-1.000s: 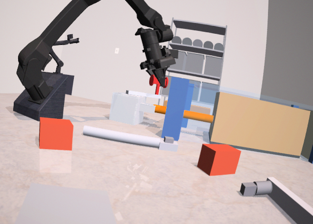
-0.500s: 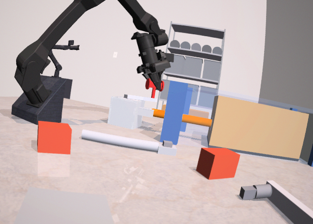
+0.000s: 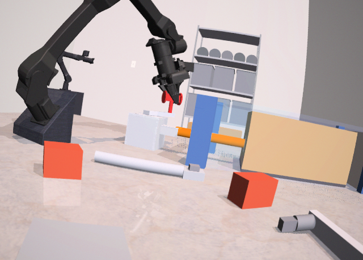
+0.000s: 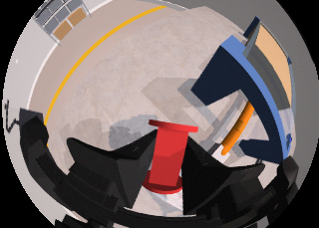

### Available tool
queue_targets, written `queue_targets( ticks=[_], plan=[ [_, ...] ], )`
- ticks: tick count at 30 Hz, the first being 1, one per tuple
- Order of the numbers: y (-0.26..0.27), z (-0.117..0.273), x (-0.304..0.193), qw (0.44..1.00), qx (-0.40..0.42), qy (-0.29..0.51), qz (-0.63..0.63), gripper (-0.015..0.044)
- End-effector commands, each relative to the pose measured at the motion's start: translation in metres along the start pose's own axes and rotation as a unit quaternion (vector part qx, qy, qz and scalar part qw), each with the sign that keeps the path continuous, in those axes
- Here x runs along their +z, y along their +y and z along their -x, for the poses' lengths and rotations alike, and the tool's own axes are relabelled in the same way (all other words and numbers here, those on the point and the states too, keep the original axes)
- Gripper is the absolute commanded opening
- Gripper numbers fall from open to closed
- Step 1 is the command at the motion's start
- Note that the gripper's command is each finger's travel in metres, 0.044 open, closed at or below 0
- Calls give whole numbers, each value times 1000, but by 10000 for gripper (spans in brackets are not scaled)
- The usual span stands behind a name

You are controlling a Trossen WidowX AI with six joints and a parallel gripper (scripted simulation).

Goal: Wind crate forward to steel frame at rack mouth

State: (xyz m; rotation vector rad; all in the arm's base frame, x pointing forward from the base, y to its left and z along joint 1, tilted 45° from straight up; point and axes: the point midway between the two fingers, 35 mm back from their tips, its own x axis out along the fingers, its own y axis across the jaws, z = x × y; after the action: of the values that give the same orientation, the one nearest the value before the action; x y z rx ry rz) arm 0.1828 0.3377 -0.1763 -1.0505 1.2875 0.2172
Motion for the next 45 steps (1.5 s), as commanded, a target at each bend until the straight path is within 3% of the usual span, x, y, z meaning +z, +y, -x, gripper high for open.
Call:
queue_targets(
  ticks=[1, 45],
  plan=[
    [15, 2, -13, 1000, 7, 10, 10, 0],
    [45, 28, -67, 1000, 9, 12, 12, 0]
  ],
)
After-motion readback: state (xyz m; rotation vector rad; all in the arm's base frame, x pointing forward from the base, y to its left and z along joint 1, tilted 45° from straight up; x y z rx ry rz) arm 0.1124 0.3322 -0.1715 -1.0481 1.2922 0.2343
